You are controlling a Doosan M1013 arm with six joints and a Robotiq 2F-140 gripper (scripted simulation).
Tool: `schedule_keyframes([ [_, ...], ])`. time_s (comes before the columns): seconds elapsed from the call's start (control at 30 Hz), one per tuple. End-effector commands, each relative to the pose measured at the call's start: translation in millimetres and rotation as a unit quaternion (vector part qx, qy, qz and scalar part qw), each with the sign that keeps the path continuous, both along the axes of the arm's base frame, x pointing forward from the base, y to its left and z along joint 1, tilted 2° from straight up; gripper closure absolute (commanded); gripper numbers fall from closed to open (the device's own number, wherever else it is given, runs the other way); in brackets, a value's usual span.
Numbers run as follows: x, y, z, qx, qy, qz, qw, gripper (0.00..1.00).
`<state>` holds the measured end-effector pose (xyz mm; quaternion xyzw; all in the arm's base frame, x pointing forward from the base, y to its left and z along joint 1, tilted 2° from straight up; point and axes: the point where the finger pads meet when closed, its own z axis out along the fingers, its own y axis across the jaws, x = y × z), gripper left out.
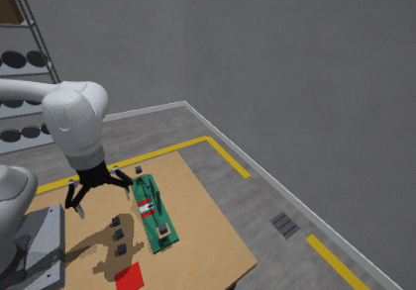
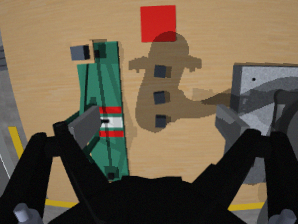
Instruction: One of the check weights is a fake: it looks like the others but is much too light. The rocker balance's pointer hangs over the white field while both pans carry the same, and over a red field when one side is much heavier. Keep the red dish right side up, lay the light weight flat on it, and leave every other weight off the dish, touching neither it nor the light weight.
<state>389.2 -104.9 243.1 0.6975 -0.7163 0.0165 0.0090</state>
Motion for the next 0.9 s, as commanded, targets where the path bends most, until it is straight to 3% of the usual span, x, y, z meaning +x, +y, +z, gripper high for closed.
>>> schedule_keyframes([
  [0.0,0.0,0.0,0.0,0.000,0.000,0.000,1.000,0.00],
  [0.87,-0.3,-9.4,0.4,0.000,0.000,0.000,1.000,0.00],
])
